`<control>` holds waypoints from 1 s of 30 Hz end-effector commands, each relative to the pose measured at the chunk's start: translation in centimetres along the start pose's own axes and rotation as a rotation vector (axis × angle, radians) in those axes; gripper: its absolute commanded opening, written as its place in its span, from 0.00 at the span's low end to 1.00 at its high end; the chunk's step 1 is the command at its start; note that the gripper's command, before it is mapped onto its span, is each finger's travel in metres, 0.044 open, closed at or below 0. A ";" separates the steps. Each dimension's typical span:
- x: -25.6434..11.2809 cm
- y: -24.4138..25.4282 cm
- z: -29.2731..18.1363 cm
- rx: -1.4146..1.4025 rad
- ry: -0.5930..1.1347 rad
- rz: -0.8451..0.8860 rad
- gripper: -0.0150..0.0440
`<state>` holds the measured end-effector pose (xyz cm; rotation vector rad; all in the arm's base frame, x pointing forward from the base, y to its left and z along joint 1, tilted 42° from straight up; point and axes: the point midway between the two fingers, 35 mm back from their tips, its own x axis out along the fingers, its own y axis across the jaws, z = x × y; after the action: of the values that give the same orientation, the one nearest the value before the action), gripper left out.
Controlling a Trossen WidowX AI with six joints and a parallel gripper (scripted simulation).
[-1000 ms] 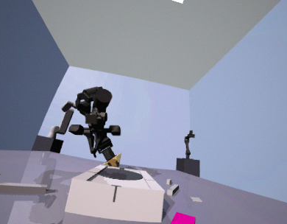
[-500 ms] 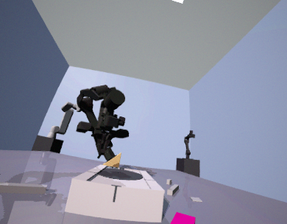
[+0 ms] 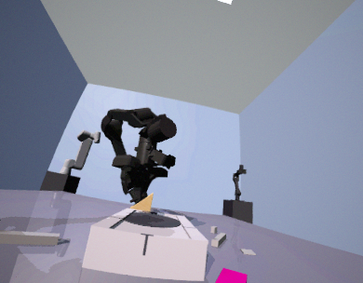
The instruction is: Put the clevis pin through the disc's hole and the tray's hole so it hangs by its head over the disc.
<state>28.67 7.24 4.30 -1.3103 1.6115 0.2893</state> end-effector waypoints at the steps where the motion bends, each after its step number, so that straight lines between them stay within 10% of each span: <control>1: 0.0 0.3 0.8 -0.124 0.013 -0.006 0.25; 30: 0.1 1.9 3.1 -0.571 -0.077 0.051 0.25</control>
<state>28.81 10.20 1.86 -1.6933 1.5871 0.8322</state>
